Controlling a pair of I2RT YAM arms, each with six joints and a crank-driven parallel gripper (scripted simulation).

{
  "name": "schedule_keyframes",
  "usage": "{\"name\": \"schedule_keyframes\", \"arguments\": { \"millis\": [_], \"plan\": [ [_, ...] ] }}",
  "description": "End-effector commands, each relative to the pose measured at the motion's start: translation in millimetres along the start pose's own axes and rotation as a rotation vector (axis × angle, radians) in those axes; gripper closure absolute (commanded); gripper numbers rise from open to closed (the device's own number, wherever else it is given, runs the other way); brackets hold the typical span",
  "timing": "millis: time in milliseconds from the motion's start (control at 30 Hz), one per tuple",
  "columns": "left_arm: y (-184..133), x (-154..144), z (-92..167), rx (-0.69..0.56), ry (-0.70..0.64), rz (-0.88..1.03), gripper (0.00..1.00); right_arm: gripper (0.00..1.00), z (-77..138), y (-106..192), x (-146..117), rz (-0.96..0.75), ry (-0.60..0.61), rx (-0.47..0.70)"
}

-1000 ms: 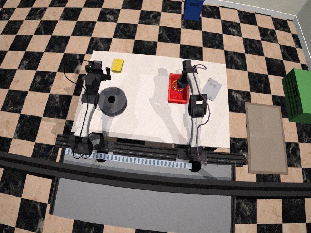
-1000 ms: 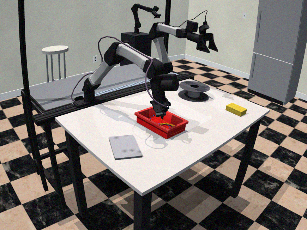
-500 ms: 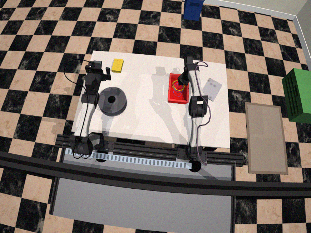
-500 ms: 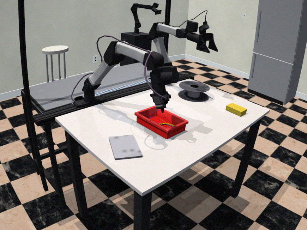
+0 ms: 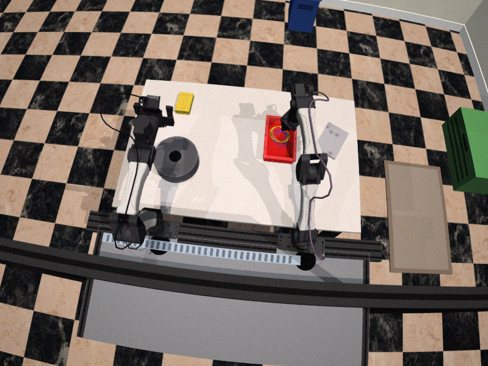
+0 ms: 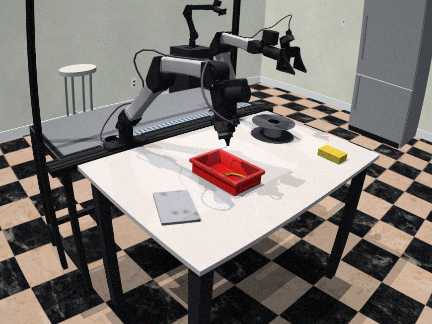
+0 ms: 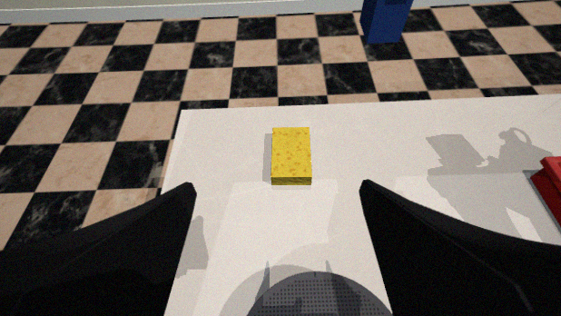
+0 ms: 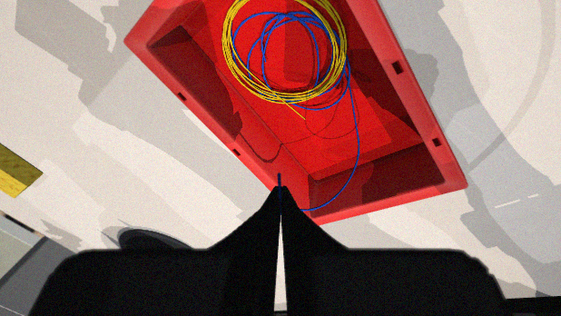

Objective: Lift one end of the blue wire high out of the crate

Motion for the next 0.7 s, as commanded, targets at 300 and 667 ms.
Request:
{"name": "schedule_keyframes", "arguments": {
  "millis": [300,667],
  "plan": [
    [3,15,0,0.018,-0.036,0.008,0.00,1.00,5,-4,4,-0.005,-0.001,-0.007],
    [3,15,0,0.018,-0.036,0.008,0.00,1.00,-1,0,7,-0.005,-0.001,-0.007]
  ]
}}
Point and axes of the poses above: on each arm, the point where the finger pads meet when closed, its own z axis back along the fingers, its own y axis across the jaws, x = y × z, the point moved 4 cm from there along z, back along the fingers, and after that the axes turned 12 degrees about -z, right-handed, at the moved point
